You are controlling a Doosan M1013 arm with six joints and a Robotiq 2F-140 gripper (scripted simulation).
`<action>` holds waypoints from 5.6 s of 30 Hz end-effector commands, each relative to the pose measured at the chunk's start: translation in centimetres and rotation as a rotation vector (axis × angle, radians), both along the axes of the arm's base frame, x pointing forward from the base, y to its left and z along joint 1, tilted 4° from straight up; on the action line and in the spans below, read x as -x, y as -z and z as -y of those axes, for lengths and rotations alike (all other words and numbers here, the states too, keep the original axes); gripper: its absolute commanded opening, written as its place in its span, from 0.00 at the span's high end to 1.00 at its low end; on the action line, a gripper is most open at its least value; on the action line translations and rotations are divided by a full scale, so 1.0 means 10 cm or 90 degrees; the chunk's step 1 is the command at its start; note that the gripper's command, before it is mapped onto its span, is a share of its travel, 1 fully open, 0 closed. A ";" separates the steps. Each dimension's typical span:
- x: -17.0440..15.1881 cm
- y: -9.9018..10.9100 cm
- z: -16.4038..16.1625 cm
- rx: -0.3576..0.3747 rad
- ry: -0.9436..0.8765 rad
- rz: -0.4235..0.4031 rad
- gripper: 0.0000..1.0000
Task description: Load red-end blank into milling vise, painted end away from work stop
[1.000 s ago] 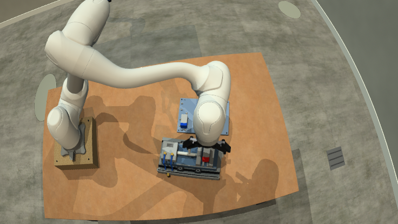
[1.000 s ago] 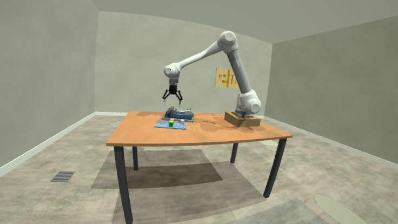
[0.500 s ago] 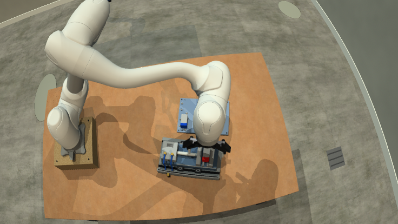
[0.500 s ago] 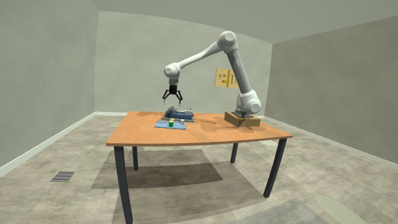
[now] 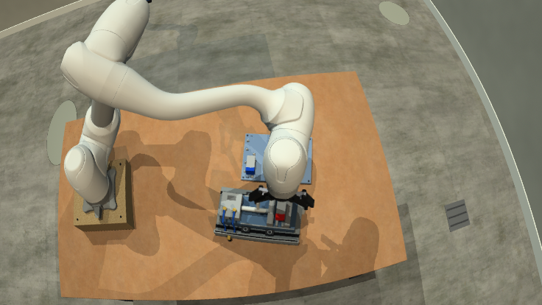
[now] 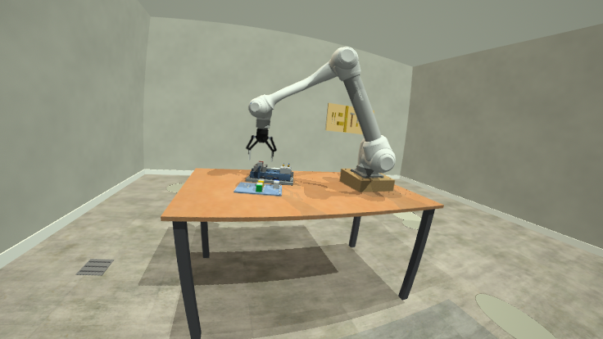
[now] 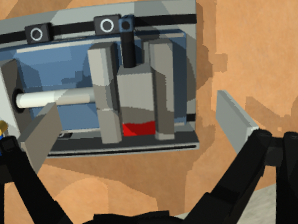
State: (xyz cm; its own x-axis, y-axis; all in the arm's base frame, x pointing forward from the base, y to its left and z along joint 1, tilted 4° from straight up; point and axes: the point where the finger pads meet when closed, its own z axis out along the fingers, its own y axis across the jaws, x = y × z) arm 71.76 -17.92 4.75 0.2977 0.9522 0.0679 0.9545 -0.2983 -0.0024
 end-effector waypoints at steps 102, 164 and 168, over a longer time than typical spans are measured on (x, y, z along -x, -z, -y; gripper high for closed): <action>0.00 -0.19 0.01 0.000 0.000 0.000 0.00; 0.02 -1.09 0.07 0.000 0.000 0.000 0.00; 0.02 -1.07 0.07 0.000 0.000 0.000 0.00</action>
